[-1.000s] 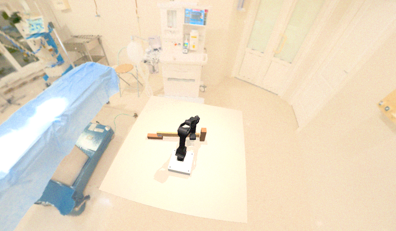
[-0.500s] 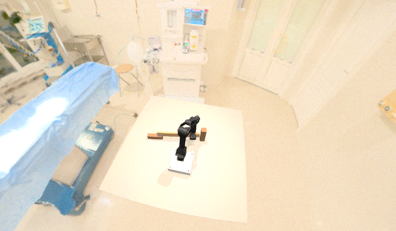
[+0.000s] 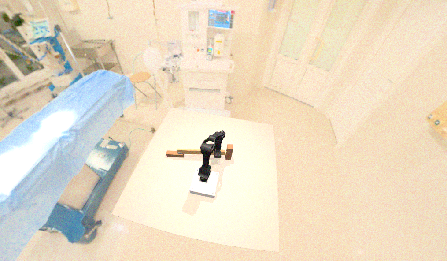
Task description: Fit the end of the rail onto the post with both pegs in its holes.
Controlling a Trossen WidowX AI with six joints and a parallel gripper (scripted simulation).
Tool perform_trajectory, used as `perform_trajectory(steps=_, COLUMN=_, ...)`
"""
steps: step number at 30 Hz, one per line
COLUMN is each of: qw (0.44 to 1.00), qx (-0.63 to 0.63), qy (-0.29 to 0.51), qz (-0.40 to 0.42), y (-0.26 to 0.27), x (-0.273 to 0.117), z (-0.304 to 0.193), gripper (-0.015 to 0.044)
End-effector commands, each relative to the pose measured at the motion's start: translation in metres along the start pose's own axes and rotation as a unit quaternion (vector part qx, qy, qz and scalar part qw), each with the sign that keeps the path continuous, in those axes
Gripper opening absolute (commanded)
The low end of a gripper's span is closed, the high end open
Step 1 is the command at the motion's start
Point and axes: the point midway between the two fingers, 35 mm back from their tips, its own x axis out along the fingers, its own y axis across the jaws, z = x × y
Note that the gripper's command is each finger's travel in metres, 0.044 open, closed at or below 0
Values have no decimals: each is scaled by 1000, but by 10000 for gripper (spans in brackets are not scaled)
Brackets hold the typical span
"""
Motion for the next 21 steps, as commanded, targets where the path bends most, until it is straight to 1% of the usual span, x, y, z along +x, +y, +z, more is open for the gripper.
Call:
perform_trajectory(steps=1, qw=1000, qx=0, qy=2, qz=-2, y=-1, x=-2, z=2, gripper=0)
perform_trajectory(steps=21, qw=1000, qx=0, qy=2, qz=-2, y=-1, x=1, z=2, gripper=0)
